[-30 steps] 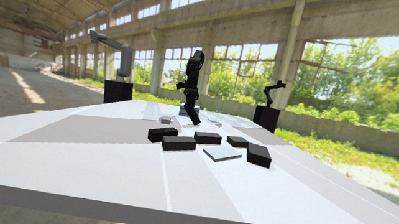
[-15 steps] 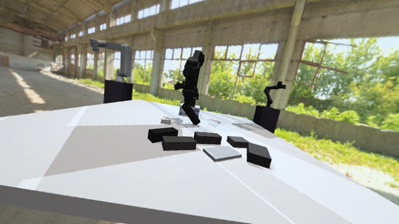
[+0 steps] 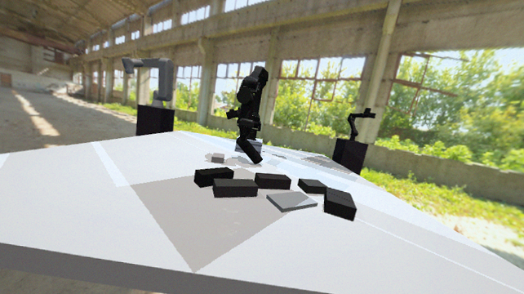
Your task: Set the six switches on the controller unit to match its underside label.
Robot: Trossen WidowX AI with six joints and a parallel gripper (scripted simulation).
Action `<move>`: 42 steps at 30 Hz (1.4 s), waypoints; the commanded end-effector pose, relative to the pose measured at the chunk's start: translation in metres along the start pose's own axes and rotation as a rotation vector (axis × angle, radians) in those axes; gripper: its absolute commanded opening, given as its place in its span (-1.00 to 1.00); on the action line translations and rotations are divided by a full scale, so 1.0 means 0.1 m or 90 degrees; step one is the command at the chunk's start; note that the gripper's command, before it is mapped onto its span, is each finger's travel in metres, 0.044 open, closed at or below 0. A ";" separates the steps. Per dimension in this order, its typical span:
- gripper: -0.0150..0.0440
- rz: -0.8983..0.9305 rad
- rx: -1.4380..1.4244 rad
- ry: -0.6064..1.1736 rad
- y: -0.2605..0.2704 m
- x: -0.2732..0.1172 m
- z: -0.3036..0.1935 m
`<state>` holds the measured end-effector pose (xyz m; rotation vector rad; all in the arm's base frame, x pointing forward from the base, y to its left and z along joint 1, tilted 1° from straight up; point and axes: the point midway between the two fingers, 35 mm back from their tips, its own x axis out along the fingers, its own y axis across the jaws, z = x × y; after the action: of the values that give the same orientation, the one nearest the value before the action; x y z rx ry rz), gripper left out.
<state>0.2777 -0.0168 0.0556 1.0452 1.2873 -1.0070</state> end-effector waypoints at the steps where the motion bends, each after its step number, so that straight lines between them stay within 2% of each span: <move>1: 0.65 -0.015 -0.007 0.007 -0.04 0.09 -0.01; 42: 0.65 -0.015 -0.007 0.006 -0.05 0.32 0.20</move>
<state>0.2843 -0.0400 0.0326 1.0432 1.2801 -1.0114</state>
